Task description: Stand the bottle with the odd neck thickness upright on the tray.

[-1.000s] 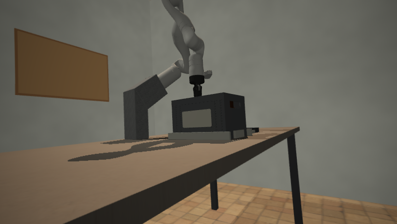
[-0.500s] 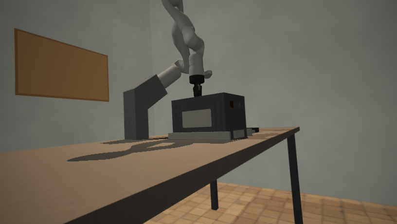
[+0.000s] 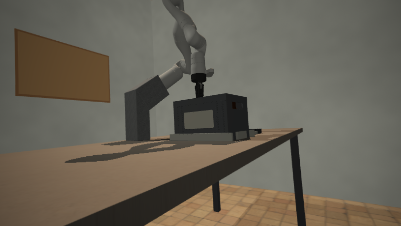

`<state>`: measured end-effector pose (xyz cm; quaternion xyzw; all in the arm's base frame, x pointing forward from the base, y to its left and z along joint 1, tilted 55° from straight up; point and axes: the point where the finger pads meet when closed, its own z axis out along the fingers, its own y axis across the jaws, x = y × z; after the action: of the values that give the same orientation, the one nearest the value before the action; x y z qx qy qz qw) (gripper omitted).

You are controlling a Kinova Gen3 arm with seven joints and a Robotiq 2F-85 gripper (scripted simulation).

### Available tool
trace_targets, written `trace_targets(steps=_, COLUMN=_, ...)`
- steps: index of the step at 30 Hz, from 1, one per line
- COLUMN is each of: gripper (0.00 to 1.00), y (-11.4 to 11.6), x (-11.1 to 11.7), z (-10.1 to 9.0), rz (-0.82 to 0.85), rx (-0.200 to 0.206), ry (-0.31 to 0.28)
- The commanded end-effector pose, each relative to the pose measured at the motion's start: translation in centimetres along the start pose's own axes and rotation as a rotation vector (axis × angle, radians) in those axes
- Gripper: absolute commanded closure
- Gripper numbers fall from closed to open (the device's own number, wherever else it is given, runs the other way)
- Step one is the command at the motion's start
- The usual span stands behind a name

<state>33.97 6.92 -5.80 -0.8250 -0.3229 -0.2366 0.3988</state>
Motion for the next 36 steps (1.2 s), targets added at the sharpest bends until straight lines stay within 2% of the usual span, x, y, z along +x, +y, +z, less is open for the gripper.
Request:
trace_targets(steps=1, gripper=1.0, y=0.2, x=0.0, z=-0.5, rz=0.002, rx=-0.006, ry=0.002)
trace_targets(steps=21, gripper=1.0, y=0.1, x=0.0, z=-2.4, rz=0.002, rx=-0.006, ry=0.002)
trace_targets(steps=36, gripper=1.0, y=0.1, x=0.0, z=-2.7, rz=0.002, rx=-0.006, ry=0.002)
